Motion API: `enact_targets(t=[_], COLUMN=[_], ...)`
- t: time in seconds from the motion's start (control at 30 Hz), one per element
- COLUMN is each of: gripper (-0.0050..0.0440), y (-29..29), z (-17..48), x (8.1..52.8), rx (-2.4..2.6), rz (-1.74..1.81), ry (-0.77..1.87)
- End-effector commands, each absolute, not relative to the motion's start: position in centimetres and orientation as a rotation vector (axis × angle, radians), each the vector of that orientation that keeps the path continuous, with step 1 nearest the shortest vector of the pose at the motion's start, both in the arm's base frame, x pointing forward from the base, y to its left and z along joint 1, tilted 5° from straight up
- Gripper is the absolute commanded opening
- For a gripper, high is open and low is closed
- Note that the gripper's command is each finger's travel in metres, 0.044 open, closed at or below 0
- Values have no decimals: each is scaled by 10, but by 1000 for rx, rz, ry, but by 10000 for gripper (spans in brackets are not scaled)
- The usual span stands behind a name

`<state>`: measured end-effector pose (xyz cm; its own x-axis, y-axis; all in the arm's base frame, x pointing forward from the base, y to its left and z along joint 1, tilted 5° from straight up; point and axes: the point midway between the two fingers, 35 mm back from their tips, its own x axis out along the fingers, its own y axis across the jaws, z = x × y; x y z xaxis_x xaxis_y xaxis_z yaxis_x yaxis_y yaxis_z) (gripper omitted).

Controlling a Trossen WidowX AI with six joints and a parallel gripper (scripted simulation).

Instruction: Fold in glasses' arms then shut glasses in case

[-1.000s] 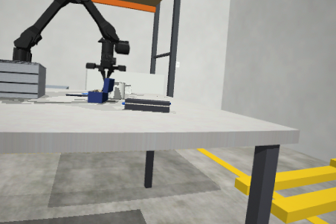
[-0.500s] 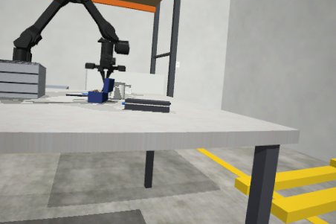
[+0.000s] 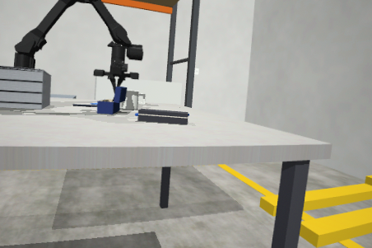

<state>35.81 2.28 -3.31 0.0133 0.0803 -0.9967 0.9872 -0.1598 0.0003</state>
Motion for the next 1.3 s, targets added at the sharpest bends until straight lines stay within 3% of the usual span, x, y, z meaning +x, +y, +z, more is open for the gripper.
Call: enact_targets(t=[0.0,1.27], gripper=[0,0], y=[20,-2], z=[-32,-33], x=[358,353], rx=[1395,1395], rz=[-1277,-1277], ry=[1179,1179])
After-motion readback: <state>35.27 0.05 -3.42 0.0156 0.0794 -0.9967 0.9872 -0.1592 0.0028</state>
